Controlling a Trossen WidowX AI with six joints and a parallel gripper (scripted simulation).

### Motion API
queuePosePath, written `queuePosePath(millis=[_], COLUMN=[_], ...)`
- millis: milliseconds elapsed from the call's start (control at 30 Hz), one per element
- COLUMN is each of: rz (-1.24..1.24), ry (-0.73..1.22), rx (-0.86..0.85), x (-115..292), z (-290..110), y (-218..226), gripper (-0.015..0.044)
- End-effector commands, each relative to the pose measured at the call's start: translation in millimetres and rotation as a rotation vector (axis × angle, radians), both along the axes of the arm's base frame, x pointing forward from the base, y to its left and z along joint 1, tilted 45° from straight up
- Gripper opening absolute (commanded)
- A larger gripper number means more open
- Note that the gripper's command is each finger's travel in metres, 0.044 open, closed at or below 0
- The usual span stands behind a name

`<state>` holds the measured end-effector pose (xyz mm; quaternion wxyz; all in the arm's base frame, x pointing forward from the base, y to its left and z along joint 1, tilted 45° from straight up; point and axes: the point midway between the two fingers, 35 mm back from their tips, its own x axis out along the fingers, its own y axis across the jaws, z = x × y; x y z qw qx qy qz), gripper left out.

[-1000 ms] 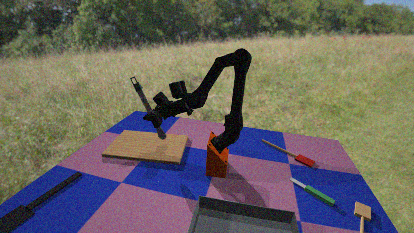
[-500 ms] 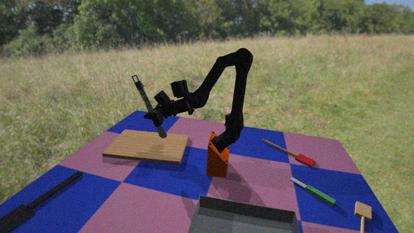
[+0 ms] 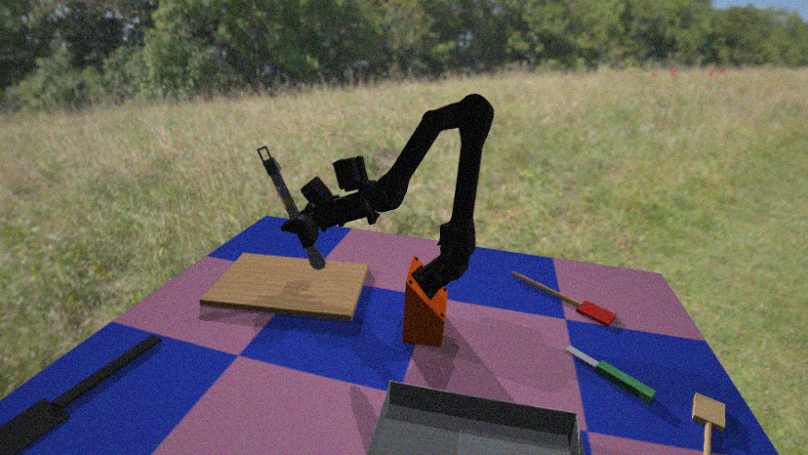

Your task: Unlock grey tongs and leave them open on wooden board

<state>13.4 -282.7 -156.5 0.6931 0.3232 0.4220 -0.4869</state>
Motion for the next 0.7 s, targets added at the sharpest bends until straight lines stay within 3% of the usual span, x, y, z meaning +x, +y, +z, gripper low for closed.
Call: queuePosePath(millis=[0,267,667], rz=[0.005,0.004,-0.004], ry=[-0.004,-0.001,0.027], rx=[-0.010,0.015,0.188], x=[1,1,2], z=[1,-3,-30], y=[-2,-4,-15], gripper=[-0.0150,-0.0150,-0.0150])
